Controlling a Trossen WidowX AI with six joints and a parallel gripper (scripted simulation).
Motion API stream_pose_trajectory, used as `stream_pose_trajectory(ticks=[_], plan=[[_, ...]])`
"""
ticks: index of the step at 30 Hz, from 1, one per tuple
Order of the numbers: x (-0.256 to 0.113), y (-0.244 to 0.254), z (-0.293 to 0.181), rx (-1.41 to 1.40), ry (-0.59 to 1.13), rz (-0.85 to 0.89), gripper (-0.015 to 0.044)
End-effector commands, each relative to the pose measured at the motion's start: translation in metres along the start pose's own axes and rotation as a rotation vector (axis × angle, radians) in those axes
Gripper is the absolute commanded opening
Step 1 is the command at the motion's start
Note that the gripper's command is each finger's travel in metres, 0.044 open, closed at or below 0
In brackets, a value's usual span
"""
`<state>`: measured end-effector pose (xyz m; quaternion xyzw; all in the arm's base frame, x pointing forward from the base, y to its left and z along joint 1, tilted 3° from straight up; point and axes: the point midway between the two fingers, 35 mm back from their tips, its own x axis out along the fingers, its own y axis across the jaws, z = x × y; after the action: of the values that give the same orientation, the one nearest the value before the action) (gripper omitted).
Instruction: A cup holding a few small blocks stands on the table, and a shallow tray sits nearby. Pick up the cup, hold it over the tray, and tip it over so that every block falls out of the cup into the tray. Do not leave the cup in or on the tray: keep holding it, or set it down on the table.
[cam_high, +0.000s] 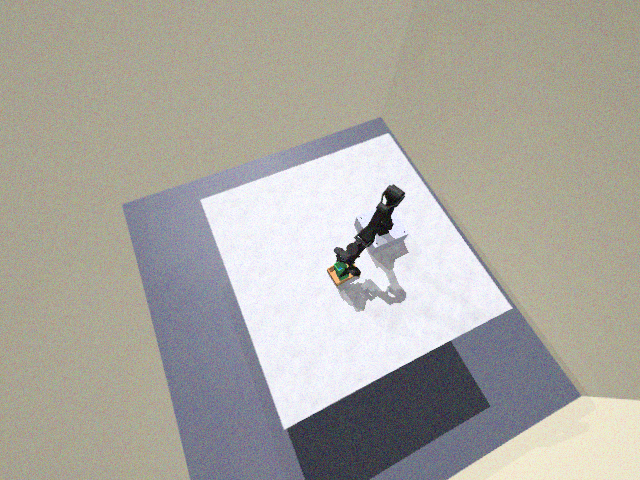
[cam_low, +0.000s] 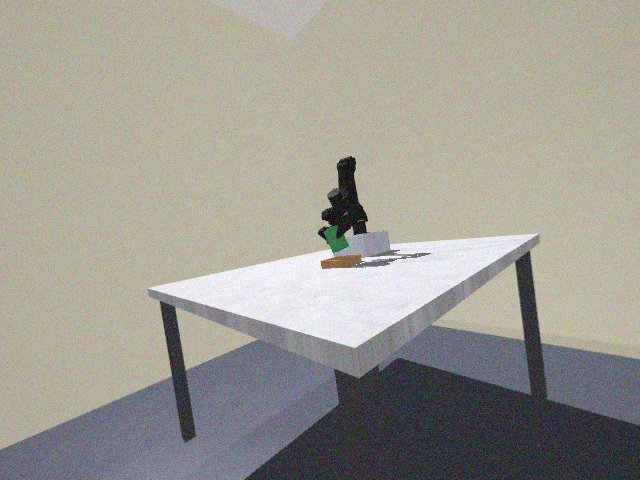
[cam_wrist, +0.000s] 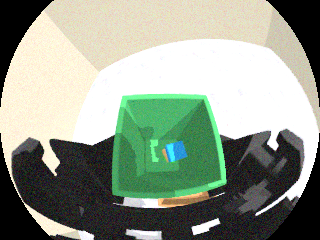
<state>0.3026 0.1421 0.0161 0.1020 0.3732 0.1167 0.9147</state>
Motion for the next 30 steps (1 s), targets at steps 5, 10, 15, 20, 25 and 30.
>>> stream_pose_trajectory(ticks=[5,10,15,20,25,30], plan=[[0.0024,0.0008,-0.0010,0.169,0.001,0.006,0.0000],[0.0037,0.0005,-0.0017,0.279,0.002,0.006,0.0000],[0.0049,0.0003,-0.0024,0.388,0.002,0.006,0.0000],[0.0062,0.0001,-0.0032,0.497,0.002,0.006,0.0000],[0.0074,-0.0002,-0.0039,0.607,0.003,0.006,0.0000],[0.0087,-0.0004,-0.0046,0.716,0.003,0.006,0.0000]])
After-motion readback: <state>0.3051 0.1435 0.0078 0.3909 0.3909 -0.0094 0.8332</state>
